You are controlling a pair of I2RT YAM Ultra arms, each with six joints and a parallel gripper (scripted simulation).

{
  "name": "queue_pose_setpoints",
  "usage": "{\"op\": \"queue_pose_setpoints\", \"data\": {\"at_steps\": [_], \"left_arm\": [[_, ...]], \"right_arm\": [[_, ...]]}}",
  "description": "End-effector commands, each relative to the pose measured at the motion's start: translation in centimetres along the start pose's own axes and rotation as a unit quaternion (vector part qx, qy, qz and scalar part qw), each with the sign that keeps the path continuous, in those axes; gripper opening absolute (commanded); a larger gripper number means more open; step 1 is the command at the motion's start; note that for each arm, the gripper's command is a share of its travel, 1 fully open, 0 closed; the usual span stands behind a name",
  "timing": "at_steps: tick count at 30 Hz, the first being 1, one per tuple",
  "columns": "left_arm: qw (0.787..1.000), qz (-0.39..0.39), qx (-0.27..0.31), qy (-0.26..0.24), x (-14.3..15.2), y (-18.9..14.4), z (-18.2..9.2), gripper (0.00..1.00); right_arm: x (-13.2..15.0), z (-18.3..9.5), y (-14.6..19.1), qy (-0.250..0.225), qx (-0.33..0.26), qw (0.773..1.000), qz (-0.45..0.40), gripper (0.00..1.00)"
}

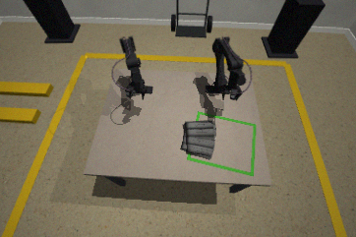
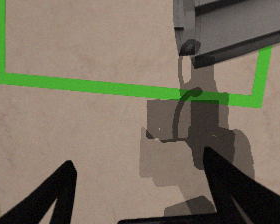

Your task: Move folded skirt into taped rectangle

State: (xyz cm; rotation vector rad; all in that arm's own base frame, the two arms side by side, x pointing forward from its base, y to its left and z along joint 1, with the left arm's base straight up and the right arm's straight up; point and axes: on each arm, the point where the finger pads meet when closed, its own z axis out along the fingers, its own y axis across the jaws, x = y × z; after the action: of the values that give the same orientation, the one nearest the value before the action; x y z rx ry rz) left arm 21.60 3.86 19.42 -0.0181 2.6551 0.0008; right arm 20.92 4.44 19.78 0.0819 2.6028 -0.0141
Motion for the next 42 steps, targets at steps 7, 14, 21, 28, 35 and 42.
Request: {"op": "queue_pose_setpoints", "data": {"at_steps": [7, 14, 21, 28, 35, 42], "left_arm": [[1.0, 0.002, -0.002, -0.026, -0.6, -0.1, -0.8, 0.9], [1.0, 0.002, 0.017, 0.024, -2.5, -5.3, 2.5, 0.3], [1.0, 0.002, 0.02, 0.008, -4.9, -9.8, 3.9, 0.3], [1.0, 0.0, 0.023, 0.008, -7.0, -16.0, 7.0, 0.3], [1.0, -0.001, 0.025, 0.008, -9.1, -22.1, 10.0, 0.3], [1.0, -0.001, 0.026, 0.008, -10.5, -26.4, 12.1, 0.3]], "right_arm": [[1.6, -1.6, -3.6, 0.001, -0.015, 0.999, -0.033, 0.9], [1.6, -1.6, -3.6, 0.001, -0.015, 0.999, -0.033, 0.9], [1.6, -1.6, -3.6, 0.001, -0.015, 0.999, -0.033, 0.9], [1.6, -1.6, -3.6, 0.001, -0.015, 0.999, -0.033, 0.9], [1.6, -1.6, -3.6, 0.001, -0.015, 0.999, -0.033, 0.9], [1.6, -1.6, -3.6, 0.001, -0.015, 0.999, -0.033, 0.9]]}}
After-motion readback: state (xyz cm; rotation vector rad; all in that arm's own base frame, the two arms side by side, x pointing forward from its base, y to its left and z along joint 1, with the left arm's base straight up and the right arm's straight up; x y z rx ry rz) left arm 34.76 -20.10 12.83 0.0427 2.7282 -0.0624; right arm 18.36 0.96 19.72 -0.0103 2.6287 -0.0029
